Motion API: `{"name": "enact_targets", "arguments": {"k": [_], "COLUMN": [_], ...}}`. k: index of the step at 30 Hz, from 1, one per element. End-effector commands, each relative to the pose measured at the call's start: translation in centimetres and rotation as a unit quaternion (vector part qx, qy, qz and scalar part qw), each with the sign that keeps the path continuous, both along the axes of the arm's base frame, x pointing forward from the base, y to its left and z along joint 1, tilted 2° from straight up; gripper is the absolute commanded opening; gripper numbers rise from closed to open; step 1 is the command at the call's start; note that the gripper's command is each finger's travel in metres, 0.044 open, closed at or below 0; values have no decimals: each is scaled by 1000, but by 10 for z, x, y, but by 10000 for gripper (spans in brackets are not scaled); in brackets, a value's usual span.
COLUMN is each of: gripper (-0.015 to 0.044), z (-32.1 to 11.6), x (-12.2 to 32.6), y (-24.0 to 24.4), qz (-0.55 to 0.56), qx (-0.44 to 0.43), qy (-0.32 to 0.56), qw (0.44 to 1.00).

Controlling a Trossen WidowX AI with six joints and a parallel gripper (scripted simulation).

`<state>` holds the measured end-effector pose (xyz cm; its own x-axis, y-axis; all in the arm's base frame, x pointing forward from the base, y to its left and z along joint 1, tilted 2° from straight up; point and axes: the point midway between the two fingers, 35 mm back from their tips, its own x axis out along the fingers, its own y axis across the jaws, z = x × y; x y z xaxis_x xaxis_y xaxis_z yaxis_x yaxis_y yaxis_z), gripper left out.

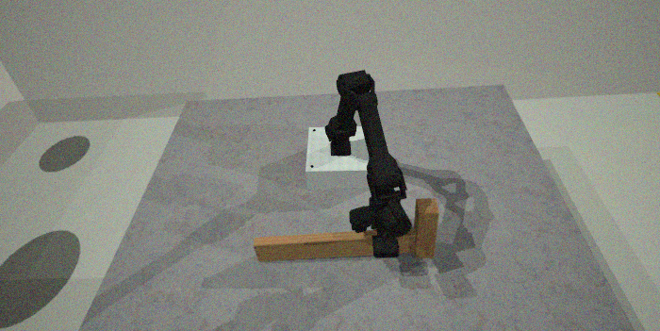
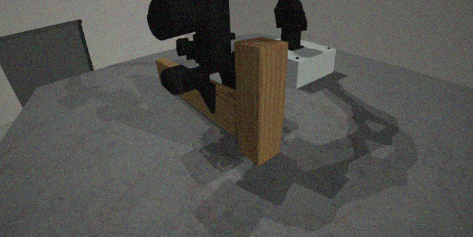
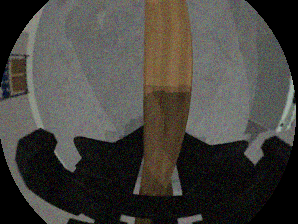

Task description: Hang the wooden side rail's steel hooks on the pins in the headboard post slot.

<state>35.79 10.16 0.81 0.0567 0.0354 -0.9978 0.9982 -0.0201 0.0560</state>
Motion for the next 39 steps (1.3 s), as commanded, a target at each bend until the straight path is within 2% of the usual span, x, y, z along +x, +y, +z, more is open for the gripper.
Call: {"name": "enact_targets", "arguments": {"k": [1, 7, 11, 18, 24, 39], "gripper": [184, 341, 440, 440, 440, 440], "z": [0, 2, 30, 40, 39, 40], "x": [0, 0, -1, -2, -3, 0], "y": [0, 0, -1, -2, -32, -30], "qz": [0, 0, 1, 1, 1, -4], "qx": [0, 0, 2, 3, 1, 1], "qy": [0, 0, -1, -1, -1, -4], "qw": [1000, 1000, 1000, 1000, 1000, 1000]}}
